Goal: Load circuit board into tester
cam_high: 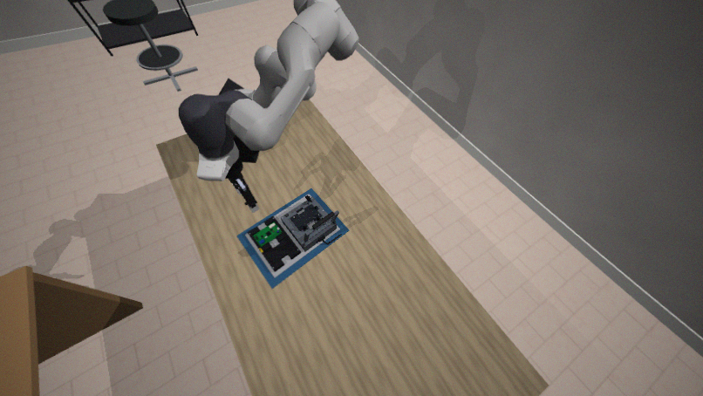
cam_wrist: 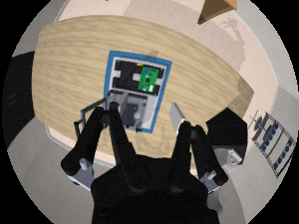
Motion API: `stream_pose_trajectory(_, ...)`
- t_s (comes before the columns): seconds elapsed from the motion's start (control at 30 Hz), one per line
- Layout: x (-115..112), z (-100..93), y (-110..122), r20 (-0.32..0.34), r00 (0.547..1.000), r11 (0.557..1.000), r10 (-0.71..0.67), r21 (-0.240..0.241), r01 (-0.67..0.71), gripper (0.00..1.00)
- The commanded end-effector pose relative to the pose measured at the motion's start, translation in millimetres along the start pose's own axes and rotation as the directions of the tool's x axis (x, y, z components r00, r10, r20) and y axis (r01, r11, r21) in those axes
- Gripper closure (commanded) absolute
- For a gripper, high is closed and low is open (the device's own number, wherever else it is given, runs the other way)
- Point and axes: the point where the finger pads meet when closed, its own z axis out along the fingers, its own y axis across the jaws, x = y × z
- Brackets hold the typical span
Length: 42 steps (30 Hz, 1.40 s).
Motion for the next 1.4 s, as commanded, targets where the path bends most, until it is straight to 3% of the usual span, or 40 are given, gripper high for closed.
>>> stream_pose_trajectory(0.0,1,-0.5,0,0.000,1.000,1.000,-0.001,0.003,0.001,0.42)
stream_pose_trajectory(0.73,1,5.9,0,0.000,1.000,1.000,-0.001,0.003,0.001,0.42)
stream_pose_trajectory(1.03,1,20.4,-1,0.000,1.000,1.000,-0.001,0.003,0.001,0.42)
stream_pose_trajectory(1.37,1,59.0,-1,0.000,1.000,1.000,-0.001,0.003,0.001,0.42)
